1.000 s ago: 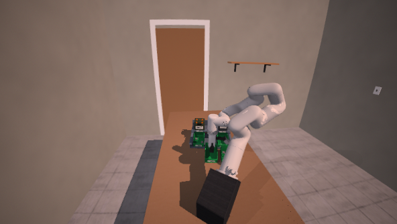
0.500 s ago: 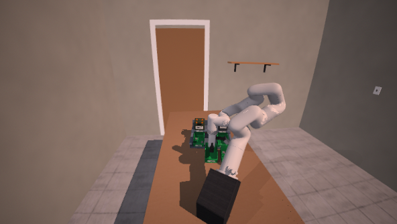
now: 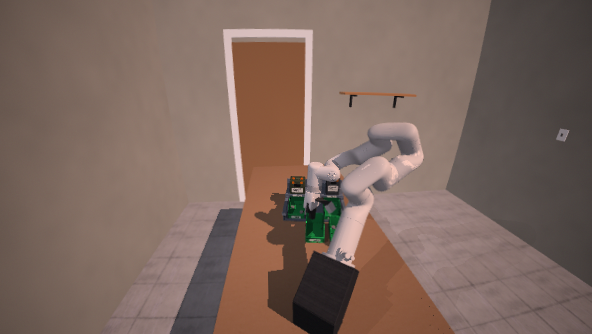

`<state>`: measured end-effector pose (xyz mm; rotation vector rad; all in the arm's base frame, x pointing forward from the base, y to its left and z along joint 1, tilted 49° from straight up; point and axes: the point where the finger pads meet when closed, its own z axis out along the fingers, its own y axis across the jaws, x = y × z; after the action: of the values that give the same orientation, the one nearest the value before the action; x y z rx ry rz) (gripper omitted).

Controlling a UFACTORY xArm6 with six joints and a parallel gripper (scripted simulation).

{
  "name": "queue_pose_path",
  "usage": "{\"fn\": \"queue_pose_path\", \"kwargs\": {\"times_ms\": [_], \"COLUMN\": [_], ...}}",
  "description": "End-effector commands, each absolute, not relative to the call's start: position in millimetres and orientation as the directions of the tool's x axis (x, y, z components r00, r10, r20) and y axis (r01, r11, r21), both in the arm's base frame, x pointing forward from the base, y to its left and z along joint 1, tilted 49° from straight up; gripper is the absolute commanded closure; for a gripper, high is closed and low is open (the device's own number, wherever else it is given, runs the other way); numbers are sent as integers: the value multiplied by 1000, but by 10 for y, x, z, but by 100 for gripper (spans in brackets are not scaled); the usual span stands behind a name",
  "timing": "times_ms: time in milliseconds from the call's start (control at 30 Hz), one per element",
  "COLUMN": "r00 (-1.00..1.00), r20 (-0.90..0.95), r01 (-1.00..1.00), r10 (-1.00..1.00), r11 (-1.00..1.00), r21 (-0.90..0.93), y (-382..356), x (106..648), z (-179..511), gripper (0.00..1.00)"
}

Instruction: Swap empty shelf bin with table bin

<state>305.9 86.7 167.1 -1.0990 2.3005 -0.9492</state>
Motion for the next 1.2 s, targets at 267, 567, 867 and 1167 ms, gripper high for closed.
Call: {"fn": "queue_pose_path", "kwargs": {"times_ms": [267,567,867,1167], "r00": [-781,-749,-749,-749], "r20": [-507,-659,-659,-659], "r01": [-43,238,238,238], "r10": [-365,-70,-70,-70], "r11": [841,900,900,900], "r21": [-539,-366,-366,-366], "y": [1265,1276,1276,1276], "x": [3271,3275,3275,3275], "z": [2041,2051,2051,2051], "gripper": [100,74,74,74]}}
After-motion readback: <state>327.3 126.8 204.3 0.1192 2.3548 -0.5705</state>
